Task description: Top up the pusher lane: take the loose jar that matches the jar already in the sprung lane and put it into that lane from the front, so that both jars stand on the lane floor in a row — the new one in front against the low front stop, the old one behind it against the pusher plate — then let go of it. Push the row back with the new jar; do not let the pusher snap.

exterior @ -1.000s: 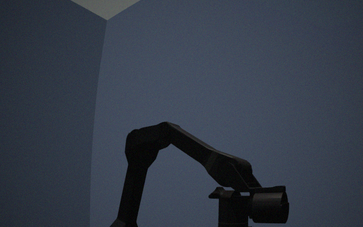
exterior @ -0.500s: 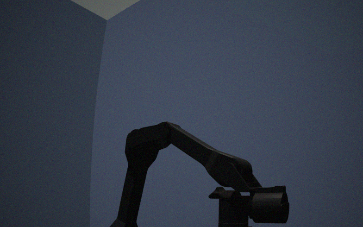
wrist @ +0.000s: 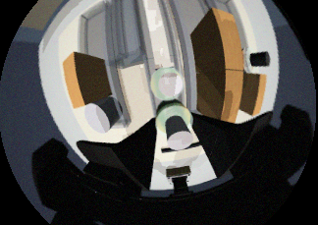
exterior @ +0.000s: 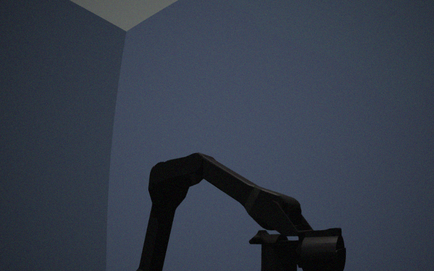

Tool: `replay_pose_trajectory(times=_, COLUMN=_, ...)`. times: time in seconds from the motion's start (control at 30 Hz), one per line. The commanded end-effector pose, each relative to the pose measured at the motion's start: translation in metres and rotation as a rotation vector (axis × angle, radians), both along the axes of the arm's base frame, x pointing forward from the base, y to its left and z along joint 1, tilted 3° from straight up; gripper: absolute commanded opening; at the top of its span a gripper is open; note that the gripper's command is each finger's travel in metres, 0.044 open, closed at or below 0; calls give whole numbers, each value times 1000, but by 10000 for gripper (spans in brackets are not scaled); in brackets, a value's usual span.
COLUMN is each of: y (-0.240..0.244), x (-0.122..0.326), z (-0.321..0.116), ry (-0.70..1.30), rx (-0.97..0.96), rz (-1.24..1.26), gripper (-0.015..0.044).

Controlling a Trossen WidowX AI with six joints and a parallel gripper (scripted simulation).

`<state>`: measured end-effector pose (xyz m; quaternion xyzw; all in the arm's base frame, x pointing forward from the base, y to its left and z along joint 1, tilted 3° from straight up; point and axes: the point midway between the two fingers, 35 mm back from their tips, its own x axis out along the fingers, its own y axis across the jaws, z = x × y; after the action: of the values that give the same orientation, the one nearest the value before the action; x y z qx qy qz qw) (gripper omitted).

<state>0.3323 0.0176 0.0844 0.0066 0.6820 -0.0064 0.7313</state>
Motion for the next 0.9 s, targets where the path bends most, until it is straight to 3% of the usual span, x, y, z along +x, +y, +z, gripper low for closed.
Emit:
replay_pose_trajectory(times=0.0, y=1, x=6, z=3, ry=-24, rx=4, rz=6, gripper=0)
replay_pose_trajectory(times=0.87, y=1, x=8, z=-2, ry=-24, rx=4, rz=6, gripper=0)
